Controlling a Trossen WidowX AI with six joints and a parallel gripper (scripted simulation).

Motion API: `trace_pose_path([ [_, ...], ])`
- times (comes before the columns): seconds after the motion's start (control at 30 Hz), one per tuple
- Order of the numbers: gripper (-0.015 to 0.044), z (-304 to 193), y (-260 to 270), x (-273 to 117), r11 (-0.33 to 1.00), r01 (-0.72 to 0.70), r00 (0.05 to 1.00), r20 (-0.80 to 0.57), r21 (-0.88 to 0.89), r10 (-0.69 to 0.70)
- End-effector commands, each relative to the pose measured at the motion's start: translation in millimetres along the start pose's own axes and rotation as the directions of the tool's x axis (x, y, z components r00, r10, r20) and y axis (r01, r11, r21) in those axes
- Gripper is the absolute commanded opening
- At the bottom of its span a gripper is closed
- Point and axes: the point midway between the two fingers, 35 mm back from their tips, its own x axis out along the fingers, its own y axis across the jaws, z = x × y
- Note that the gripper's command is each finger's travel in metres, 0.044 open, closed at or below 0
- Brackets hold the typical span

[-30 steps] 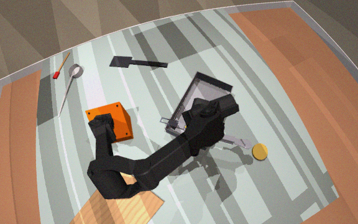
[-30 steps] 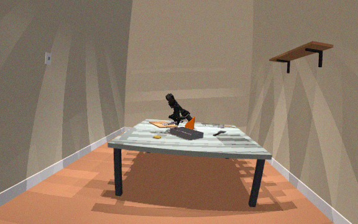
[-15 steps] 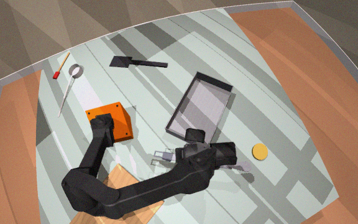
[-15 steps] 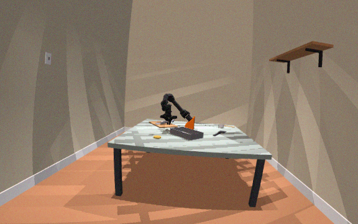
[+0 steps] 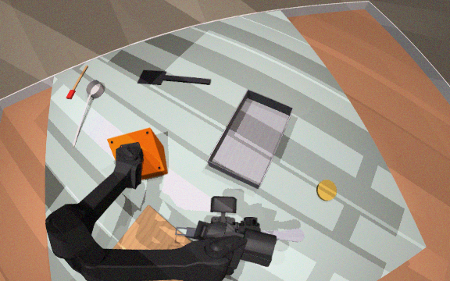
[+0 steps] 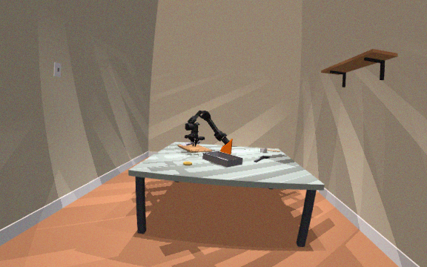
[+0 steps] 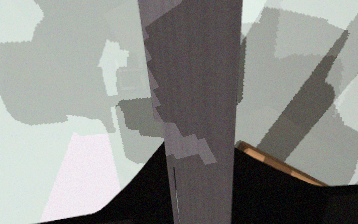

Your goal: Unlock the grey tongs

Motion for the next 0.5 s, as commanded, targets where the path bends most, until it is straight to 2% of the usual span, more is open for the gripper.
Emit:
trace_pose_path([
  [0.0,-0.015,-3.7,-6.7,-3.2,1.0,0.005,1.0,0.013,-0.019,-0.005],
  [0.47,-0.015,-15.7,-25.3,9.3,0.997,-0.051,0.999,-0.003,-0.055,0.051],
])
